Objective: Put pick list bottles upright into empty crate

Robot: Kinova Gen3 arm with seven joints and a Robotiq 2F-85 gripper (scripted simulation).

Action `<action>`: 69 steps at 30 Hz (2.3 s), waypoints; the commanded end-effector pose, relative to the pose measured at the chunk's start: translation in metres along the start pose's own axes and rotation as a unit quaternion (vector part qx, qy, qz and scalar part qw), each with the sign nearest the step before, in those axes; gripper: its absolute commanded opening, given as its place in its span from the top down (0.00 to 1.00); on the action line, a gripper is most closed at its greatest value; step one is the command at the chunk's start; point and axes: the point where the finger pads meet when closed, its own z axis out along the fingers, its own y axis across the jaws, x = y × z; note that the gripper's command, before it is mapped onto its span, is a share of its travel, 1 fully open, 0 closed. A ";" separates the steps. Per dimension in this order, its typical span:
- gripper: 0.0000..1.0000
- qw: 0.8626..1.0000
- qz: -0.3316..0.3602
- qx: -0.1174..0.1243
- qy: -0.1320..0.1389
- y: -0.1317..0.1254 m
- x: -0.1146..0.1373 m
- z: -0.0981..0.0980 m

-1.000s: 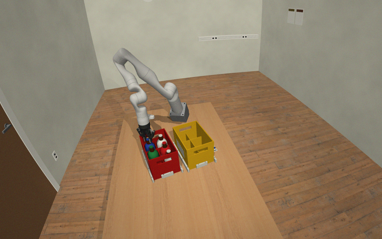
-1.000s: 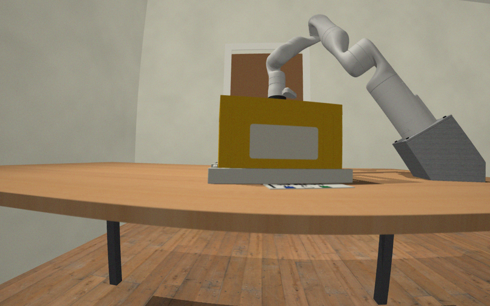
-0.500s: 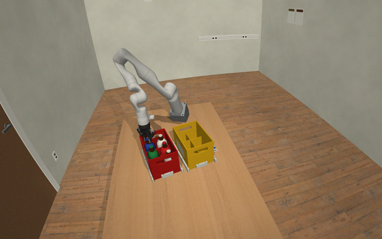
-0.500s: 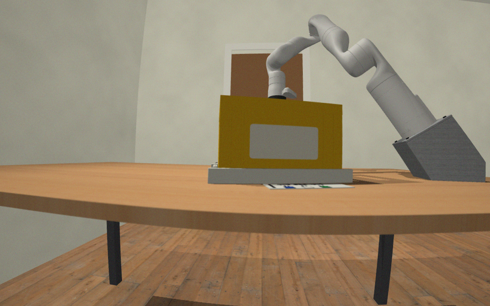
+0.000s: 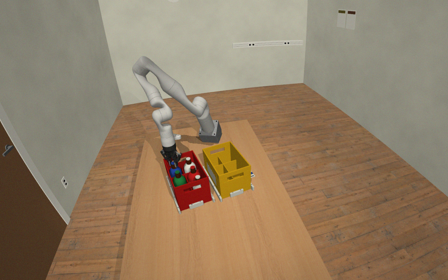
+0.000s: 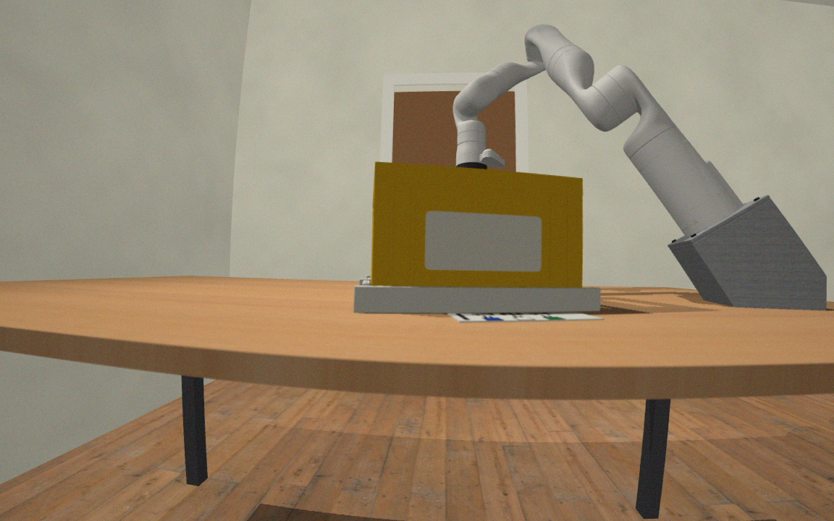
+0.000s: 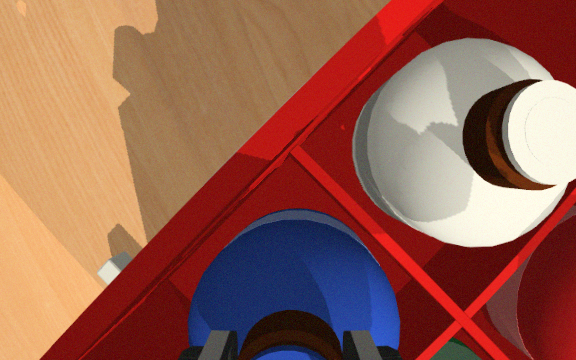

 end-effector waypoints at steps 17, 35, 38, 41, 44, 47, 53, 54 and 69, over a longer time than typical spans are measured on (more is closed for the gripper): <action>0.64 1.000 0.000 0.000 0.000 0.000 0.000 -0.008; 0.90 1.000 0.000 0.000 0.000 0.000 0.000 -0.033; 0.90 1.000 0.000 0.000 0.000 0.000 0.000 -0.038; 0.90 1.000 0.000 0.000 0.000 0.000 0.000 -0.043; 0.90 1.000 0.000 0.000 0.000 0.000 0.000 -0.048; 0.90 1.000 0.000 0.000 0.000 0.000 0.000 -0.053; 0.90 1.000 0.000 0.000 0.000 0.000 0.000 -0.060; 0.90 1.000 0.000 0.000 0.000 0.000 0.000 -0.062; 0.90 1.000 0.000 0.000 0.000 0.000 0.000 -0.083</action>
